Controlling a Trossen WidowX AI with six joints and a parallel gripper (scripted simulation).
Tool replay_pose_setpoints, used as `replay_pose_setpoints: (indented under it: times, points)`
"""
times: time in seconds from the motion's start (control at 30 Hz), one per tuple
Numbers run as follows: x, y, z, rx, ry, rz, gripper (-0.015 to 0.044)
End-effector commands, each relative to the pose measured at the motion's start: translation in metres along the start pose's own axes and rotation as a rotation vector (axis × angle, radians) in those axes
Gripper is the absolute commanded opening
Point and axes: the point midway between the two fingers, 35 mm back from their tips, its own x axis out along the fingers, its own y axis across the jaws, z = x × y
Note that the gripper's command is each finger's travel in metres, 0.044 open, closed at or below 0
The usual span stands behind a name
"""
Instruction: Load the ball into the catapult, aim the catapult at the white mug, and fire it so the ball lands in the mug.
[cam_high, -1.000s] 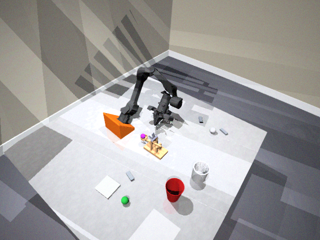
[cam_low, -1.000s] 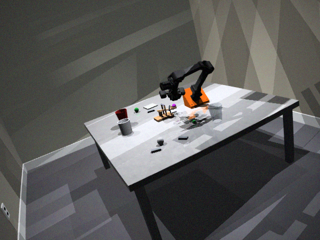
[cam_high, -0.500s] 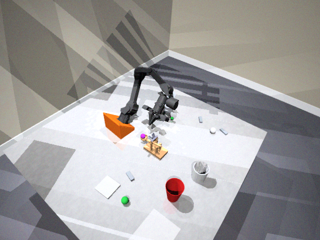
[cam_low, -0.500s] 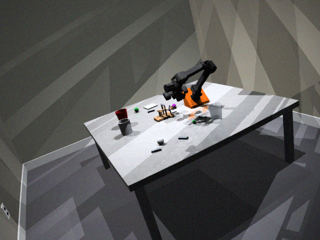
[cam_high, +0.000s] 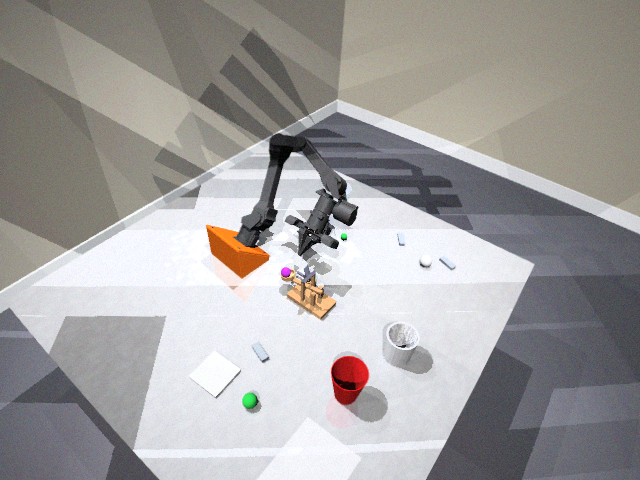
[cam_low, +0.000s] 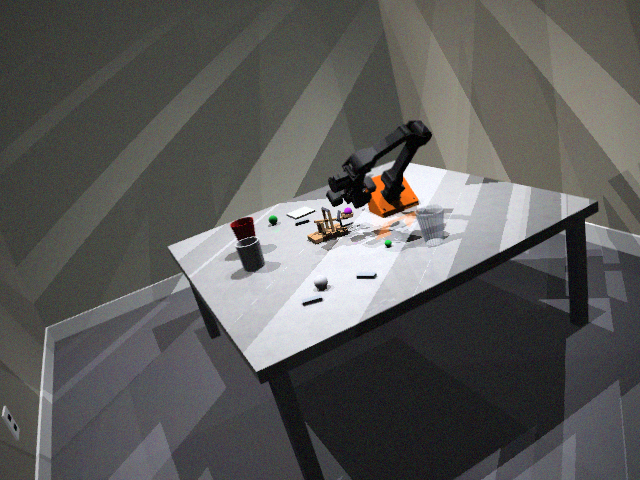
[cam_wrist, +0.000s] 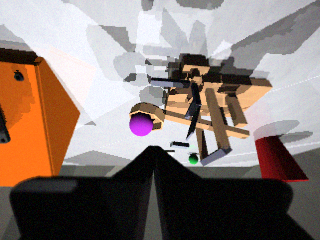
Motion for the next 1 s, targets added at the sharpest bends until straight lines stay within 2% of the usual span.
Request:
replay_pose_setpoints:
  times: [0.0,0.97]
  points:
    - [0.008,0.001,0.006,0.000,0.003,0.009,0.0000]
    - [0.042,0.000,0.039,0.000,0.001,0.009,0.0000]
